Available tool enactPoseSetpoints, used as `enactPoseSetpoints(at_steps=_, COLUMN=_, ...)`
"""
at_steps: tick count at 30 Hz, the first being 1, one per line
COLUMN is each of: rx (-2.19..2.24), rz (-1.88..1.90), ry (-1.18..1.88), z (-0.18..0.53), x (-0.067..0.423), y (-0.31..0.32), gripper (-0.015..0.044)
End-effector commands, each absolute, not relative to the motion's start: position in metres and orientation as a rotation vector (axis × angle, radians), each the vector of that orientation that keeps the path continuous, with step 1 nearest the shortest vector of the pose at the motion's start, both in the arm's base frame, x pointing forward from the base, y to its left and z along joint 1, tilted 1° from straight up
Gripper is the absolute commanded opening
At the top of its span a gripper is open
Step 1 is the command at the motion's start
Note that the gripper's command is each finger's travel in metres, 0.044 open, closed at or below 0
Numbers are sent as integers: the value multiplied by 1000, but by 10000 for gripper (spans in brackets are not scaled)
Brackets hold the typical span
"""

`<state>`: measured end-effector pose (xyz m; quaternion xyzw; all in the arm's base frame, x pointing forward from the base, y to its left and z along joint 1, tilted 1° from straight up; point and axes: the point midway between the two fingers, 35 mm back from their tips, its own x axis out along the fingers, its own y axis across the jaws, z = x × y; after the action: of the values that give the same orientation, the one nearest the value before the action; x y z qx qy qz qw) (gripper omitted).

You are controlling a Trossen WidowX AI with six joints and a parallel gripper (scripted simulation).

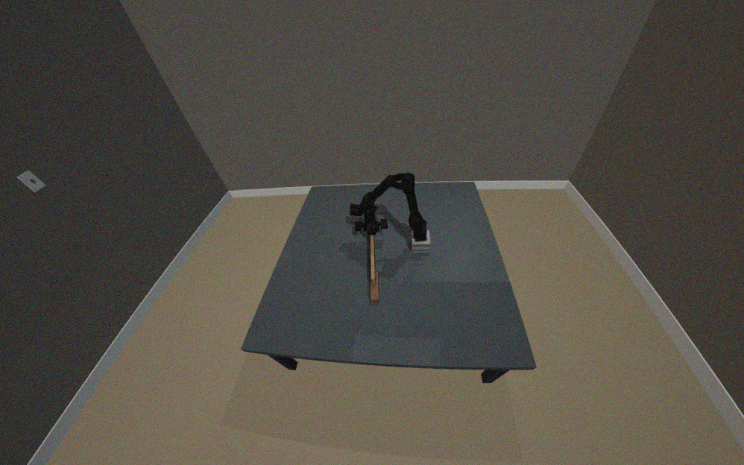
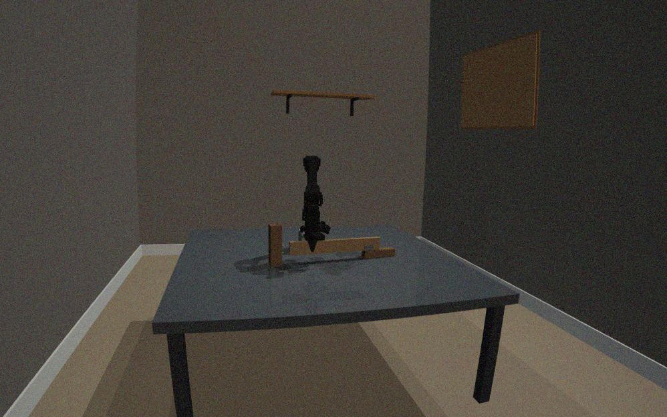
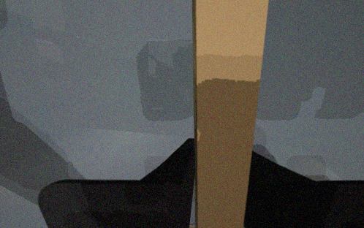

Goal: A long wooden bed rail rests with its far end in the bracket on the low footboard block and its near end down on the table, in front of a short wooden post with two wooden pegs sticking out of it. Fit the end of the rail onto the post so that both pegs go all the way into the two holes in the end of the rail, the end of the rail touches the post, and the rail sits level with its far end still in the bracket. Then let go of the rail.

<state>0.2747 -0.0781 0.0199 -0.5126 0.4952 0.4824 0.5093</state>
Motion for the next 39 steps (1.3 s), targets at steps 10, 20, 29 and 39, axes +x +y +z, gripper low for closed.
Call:
enactPoseSetpoints(at_steps=10, rx=-1241, rz=1158, ry=1187, z=20, x=277, y=-83, gripper=0)
enactPoseSetpoints(at_steps=20, rx=-1241, rz=1158, ry=1188, z=21, x=278, y=-86, gripper=0)
enactPoseSetpoints(at_steps=29, rx=-1241, rz=1158, ry=1188, z=22, x=277, y=-89, gripper=0)
enactPoseSetpoints(at_steps=39, rx=-1242, rz=1158, ry=1188, z=22, x=277, y=-92, gripper=0)
